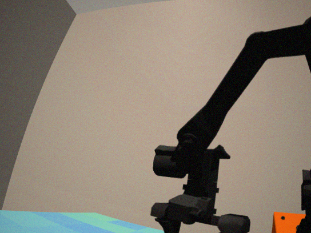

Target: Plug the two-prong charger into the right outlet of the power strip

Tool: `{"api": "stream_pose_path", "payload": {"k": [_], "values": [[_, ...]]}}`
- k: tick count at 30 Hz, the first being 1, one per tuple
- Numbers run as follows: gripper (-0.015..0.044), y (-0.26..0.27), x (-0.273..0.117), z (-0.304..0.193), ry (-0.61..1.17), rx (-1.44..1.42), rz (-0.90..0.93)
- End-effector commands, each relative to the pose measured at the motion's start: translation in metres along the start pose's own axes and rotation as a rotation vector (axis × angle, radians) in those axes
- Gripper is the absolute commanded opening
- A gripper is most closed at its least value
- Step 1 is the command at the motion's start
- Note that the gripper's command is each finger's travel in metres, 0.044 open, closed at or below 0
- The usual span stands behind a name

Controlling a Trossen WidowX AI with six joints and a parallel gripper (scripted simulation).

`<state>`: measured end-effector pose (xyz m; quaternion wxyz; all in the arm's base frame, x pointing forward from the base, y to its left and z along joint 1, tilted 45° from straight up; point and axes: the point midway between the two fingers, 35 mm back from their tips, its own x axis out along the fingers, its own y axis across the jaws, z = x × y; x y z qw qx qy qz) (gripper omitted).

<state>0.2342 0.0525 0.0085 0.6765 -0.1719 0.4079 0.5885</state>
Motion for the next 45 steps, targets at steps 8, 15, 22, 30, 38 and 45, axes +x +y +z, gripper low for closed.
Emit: {"api": "stream_pose_path", "payload": {"k": [8,15,22,30,38,45], "values": [[0.0440,0.001,0.015,0.000,0.000,0.006,0.008],[0.0440,0.000,0.027,0.001,0.001,0.006,0.007],[0.0440,0.000,0.038,0.002,0.001,0.006,0.008],[0.0440,0.001,0.051,0.003,-0.001,0.006,0.008],[0.0440,0.002,0.058,0.004,-0.002,0.006,0.009],[0.0256,0.001,0.055,0.004,0.000,-0.001,0.004]]}}
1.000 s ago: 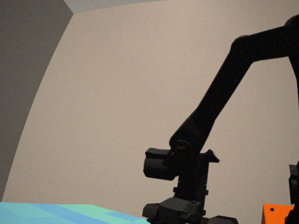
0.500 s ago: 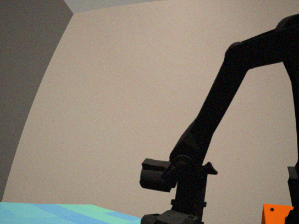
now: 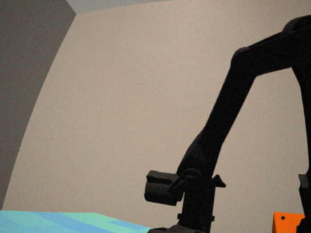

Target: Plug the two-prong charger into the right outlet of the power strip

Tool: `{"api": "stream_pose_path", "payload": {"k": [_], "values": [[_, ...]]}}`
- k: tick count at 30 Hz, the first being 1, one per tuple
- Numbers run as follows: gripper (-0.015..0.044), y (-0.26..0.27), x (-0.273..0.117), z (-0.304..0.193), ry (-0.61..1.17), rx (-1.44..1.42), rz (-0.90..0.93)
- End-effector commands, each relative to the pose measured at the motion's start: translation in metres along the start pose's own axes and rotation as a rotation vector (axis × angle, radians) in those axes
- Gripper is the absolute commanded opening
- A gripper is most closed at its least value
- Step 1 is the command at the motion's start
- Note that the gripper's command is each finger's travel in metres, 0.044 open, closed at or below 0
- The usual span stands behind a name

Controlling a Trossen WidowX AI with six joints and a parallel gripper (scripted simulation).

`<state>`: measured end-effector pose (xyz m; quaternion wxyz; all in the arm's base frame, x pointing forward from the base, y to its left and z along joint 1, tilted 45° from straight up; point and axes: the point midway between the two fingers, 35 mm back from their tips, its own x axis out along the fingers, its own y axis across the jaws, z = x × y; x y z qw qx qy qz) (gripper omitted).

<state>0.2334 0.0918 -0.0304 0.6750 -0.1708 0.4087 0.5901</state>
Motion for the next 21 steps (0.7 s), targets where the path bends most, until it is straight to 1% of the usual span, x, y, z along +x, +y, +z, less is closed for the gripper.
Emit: {"api": "stream_pose_path", "payload": {"k": [1,5,11,14,21], "values": [[0.0230,0.000,-0.001,0.000,0.000,-0.001,-0.001],[0.0125,0.000,-0.001,0.000,0.000,-0.001,-0.001],[0.0085,0.000,-0.001,0.000,0.000,-0.001,-0.001],[0.0006,-0.001,-0.004,0.000,0.000,-0.001,-0.001],[0.0000,-0.002,-0.028,-0.003,0.003,0.002,-0.001]]}}
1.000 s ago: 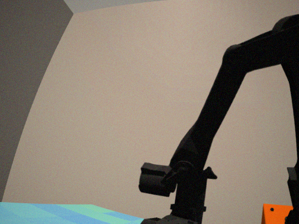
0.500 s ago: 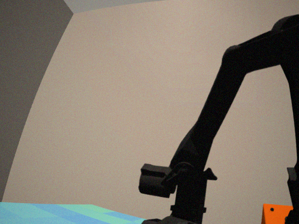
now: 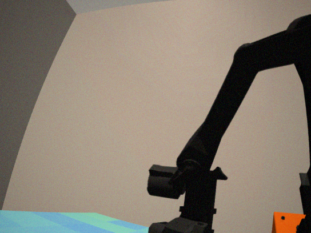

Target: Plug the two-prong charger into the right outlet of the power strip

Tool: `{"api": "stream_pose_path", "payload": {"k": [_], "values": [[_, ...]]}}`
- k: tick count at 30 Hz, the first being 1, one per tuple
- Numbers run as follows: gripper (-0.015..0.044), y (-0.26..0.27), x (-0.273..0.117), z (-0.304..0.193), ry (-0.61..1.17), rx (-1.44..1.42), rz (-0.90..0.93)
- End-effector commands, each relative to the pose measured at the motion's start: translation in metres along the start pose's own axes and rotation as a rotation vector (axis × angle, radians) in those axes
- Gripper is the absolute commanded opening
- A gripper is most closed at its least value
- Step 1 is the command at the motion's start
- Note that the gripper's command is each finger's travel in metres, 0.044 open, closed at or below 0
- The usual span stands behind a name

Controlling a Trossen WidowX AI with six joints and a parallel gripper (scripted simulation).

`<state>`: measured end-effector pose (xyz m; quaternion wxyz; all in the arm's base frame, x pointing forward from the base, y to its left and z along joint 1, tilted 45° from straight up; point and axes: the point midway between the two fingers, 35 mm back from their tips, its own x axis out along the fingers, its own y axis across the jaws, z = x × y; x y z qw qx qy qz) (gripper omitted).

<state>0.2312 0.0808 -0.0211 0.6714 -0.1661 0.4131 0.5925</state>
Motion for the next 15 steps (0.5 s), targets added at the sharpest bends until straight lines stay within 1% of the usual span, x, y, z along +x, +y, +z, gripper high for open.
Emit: {"api": "stream_pose_path", "payload": {"k": [1,7,15], "values": [[0.0000,-0.003,-0.018,-0.001,0.000,-0.006,-0.013],[0.0000,-0.001,-0.040,-0.004,-0.003,-0.004,-0.010],[0.0000,-0.003,-0.041,-0.007,-0.003,0.024,-0.008]]}}
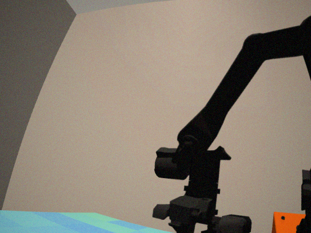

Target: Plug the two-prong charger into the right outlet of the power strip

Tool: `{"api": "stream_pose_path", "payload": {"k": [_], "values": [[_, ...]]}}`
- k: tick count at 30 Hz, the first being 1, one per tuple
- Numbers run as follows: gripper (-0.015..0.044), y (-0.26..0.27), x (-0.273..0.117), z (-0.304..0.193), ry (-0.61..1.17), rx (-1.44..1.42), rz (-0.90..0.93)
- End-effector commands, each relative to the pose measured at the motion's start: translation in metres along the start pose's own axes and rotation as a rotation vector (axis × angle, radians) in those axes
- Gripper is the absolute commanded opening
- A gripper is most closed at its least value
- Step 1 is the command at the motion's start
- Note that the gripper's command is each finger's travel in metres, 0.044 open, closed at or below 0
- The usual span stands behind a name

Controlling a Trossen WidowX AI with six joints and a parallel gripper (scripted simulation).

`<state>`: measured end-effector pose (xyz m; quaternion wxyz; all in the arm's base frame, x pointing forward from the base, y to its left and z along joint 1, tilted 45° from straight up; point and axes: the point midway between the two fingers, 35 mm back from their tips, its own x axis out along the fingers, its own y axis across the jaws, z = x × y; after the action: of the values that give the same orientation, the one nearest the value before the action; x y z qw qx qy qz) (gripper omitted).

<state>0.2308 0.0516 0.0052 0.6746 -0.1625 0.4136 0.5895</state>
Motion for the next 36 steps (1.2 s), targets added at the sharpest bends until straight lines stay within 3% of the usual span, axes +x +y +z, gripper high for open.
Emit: {"api": "stream_pose_path", "payload": {"k": [1,36], "values": [[0.0000,-0.005,-0.002,-0.002,0.002,0.026,-0.003],[0.0000,-0.047,0.018,-0.031,0.000,0.419,0.022]]}}
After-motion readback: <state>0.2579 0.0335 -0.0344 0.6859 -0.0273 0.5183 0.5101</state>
